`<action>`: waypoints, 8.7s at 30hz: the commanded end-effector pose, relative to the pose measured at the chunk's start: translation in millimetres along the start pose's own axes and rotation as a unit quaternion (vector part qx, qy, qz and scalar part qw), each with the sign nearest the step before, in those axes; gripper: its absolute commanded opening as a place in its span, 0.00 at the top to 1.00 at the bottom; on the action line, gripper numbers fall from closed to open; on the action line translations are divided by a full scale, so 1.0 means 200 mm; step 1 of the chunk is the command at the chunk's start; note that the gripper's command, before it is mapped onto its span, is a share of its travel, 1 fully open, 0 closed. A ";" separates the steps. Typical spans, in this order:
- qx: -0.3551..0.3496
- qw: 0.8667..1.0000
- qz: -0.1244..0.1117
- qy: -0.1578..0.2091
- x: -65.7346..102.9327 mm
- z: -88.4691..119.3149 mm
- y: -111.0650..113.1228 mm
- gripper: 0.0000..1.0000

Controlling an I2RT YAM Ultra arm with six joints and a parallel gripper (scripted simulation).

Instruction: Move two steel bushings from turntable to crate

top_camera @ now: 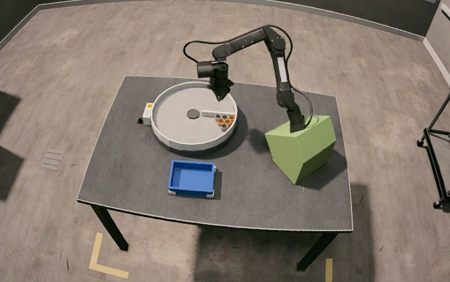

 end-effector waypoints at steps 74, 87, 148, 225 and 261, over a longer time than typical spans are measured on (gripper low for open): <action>-0.006 1.000 -0.004 -0.009 0.02 -0.02 0.01 0.85; -0.006 1.000 -0.004 -0.009 0.02 -0.02 0.01 0.85; -0.006 1.000 -0.004 -0.009 0.02 -0.02 0.01 0.85; -0.002 1.000 -0.001 -0.005 -0.45 0.28 0.02 0.87; -0.003 1.000 -0.003 -0.006 -0.44 0.28 0.01 0.87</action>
Point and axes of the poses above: the point where the finger pads meet when closed, its own x axis back along the fingers, its own y axis across the jaws, z = x × y, the point moved 7 cm from there along x, back along the fingers, and after that the axes turned 4 degrees about -x, right-handed, at the moved point
